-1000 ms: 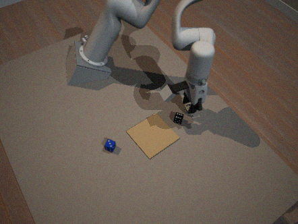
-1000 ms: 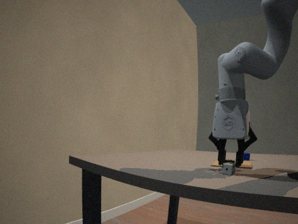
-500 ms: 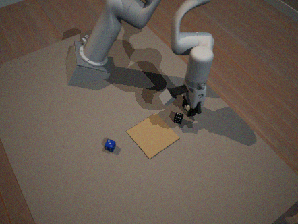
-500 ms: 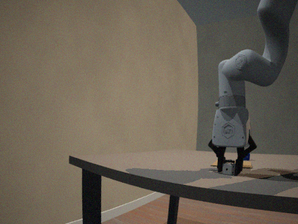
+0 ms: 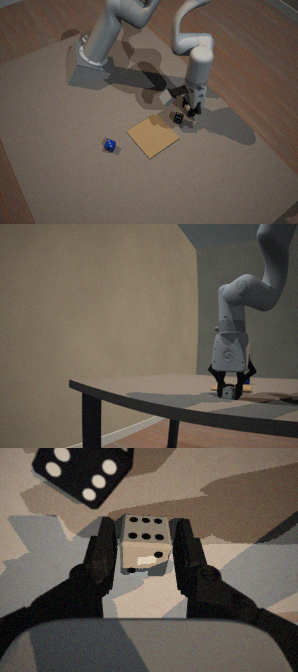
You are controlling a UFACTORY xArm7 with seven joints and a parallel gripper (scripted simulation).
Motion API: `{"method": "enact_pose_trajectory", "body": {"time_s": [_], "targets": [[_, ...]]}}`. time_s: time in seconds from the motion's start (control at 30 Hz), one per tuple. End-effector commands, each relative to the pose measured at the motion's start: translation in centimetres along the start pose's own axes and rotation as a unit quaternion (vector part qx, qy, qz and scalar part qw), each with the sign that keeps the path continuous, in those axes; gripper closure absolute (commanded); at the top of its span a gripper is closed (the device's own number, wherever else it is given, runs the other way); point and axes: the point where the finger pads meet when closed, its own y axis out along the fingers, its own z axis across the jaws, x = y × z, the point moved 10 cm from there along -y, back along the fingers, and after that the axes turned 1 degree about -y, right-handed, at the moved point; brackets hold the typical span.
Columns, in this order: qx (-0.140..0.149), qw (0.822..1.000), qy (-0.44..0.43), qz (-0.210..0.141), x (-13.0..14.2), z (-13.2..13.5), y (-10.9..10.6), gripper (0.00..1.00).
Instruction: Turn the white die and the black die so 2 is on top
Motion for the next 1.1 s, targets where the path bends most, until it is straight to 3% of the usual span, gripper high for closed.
{"method": "enact_pose_trajectory", "body": {"time_s": [0.0,0.63,0.67,1.07], "targets": [[-0.001,1.000,0.000,0.000,0.00,-0.10,-0.07,0.53],[-0.001,1.000,0.000,0.000,0.00,-0.10,-0.07,0.53],[-0.001,1.000,0.000,0.000,0.00,-0.10,-0.07,0.73],[-0.001,1.000,0.000,0.000,0.00,-0.10,-0.07,0.73]]}}
